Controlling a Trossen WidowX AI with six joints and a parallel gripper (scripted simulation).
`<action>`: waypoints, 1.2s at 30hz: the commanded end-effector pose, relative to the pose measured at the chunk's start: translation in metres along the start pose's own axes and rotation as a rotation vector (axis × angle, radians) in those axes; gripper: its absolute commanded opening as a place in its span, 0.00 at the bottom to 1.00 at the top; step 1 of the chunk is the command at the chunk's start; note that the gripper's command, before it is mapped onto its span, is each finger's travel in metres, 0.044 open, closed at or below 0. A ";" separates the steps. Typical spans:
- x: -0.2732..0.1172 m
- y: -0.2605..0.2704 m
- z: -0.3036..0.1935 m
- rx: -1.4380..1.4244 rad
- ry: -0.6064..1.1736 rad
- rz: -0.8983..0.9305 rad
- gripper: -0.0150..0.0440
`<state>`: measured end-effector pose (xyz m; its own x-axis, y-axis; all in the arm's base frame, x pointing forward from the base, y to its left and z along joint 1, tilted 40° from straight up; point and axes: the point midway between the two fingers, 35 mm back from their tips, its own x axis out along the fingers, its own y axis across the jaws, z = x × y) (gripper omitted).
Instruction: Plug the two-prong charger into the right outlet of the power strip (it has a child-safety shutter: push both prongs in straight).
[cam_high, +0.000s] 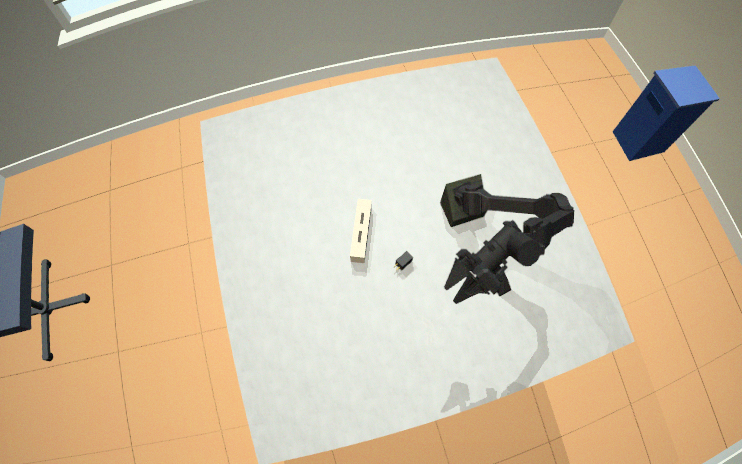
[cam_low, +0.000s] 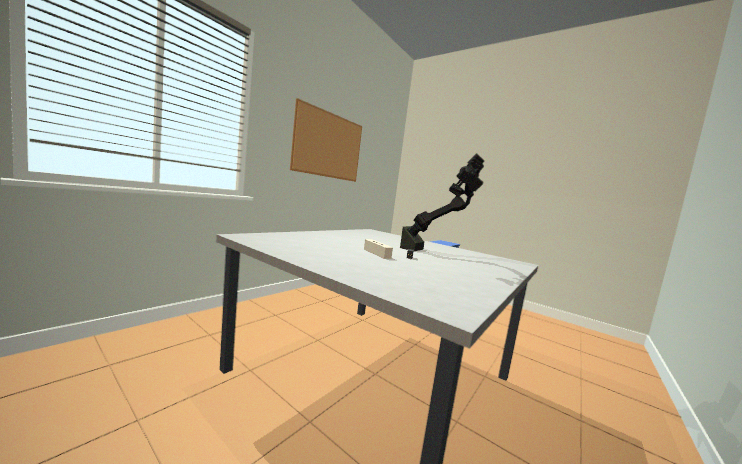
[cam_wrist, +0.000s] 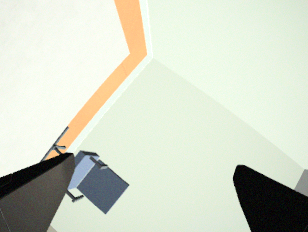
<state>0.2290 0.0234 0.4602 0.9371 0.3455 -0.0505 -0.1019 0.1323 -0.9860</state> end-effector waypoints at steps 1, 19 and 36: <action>0.021 0.021 -0.018 0.110 0.019 0.069 1.00; 0.074 0.123 -0.057 0.620 0.096 0.413 1.00; 0.094 0.226 -0.068 1.077 0.250 0.755 1.00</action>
<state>0.3187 0.0178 0.2450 0.6254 0.4688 -0.6238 -0.7157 0.6630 -0.2194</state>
